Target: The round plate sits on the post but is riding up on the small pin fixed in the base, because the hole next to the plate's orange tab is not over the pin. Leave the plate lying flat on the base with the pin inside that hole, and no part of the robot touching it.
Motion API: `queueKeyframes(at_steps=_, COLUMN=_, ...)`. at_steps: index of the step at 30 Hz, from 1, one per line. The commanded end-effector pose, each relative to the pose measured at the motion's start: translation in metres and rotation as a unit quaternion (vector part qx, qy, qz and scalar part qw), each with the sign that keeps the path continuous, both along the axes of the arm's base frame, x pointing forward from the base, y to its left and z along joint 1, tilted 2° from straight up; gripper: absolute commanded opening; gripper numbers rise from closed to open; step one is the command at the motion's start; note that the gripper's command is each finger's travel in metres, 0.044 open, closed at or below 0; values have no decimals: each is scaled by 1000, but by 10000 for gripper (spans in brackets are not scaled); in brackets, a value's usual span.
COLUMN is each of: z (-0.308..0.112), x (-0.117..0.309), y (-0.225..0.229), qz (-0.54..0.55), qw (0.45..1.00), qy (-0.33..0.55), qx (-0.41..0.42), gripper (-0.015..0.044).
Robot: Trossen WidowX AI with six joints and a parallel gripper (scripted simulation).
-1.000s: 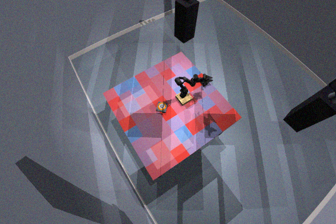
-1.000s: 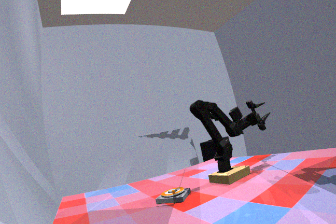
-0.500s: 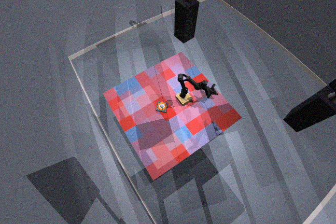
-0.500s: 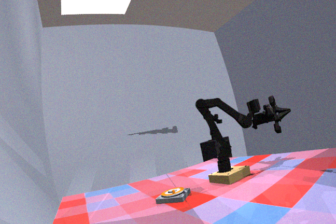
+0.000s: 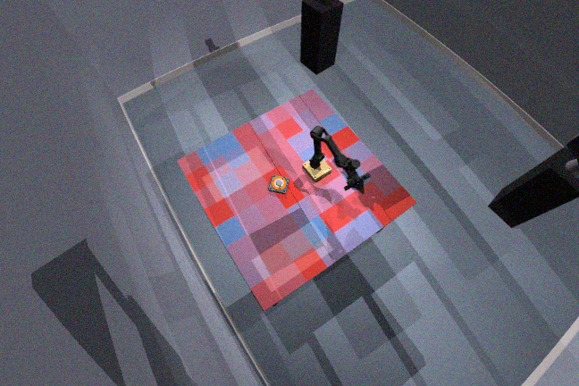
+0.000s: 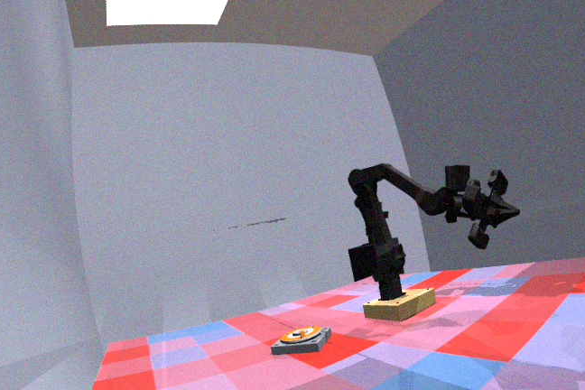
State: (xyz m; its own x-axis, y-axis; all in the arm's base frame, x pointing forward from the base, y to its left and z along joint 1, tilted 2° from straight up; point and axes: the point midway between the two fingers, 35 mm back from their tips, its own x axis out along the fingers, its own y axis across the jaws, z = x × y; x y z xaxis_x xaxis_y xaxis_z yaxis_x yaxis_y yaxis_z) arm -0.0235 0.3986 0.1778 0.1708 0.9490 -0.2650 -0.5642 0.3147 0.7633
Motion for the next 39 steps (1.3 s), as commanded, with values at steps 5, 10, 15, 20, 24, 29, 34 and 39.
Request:
queueKeyframes(at_steps=5, z=-26, x=103, y=1, qz=-90, qw=989, qy=-56, qx=-100, gripper=0)
queueKeyframes(at_steps=10, z=-46, x=179, y=-20, qz=-145, qw=967, qy=-76, qx=-198, gripper=0)
queueKeyframes(at_steps=15, z=-60, x=236, y=-51, qz=-182, qw=941, qy=-78, qx=-273, gripper=0)
queueKeyframes(at_steps=20, z=-75, x=306, y=-113, qz=-225, qw=898, qy=-66, qx=-371, gripper=0)
queueKeyframes(at_steps=24, z=-81, x=332, y=-148, qz=-241, qw=879, qy=-40, qx=-410, gripper=0)
queueKeyframes(at_steps=29, z=-88, x=366, y=-214, qz=-260, qw=846, qy=17, qx=-464, gripper=0)
queueKeyframes(at_steps=34, z=-94, x=382, y=-285, qz=-259, qw=810, qy=92, qx=-518, gripper=0)
queueKeyframes(at_steps=39, z=-96, x=383, y=-345, qz=-251, qw=783, qy=165, qx=-545, gripper=0)
